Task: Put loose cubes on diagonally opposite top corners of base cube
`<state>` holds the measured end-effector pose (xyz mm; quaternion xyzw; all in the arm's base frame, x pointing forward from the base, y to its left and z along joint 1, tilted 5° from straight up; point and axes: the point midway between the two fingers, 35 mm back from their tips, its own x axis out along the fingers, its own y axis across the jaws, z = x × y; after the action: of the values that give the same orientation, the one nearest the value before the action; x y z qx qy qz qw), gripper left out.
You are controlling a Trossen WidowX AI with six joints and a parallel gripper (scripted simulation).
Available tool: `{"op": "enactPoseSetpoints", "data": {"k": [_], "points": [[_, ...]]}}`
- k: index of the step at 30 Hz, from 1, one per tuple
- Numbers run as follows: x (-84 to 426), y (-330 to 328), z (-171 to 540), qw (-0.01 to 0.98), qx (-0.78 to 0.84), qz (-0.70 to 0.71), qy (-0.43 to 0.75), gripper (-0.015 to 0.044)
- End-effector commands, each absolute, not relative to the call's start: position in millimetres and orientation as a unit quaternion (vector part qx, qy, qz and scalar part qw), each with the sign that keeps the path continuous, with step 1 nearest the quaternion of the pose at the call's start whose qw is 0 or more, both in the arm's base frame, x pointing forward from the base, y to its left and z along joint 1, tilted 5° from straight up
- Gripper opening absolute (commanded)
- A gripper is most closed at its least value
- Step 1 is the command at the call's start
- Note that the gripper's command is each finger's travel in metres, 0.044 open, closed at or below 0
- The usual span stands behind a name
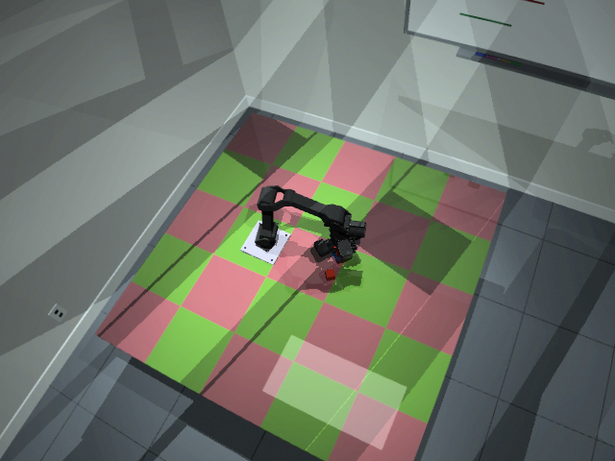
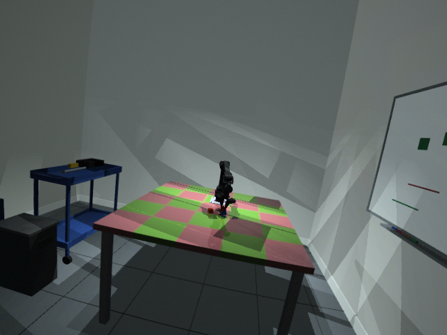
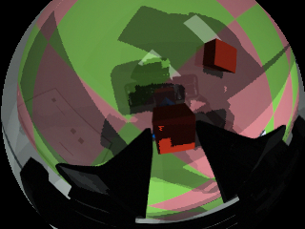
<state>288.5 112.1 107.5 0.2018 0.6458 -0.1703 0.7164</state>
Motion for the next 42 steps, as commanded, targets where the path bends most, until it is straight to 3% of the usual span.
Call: {"op": "enactPoseSetpoints", "data": {"k": [1,18,19,21,33,42], "points": [[288.0,111.8,113.0,0.717,0.201,-0.171,0.646,0.0205],[285.2,111.8,137.8,0.716,0.202,-0.17,0.646,0.0205],[285.2,110.3,135.3,0.715,0.201,-0.171,0.647,0.0231],[288.2,101.0,139.6,0.713,0.211,-0.181,0.644,0.0265],[298.3,15.7,178.4,0.684,0.296,-0.263,0.613,0.0265],[304.6,14.7,136.4,0.684,0.297,-0.264,0.612,0.0265]]}}
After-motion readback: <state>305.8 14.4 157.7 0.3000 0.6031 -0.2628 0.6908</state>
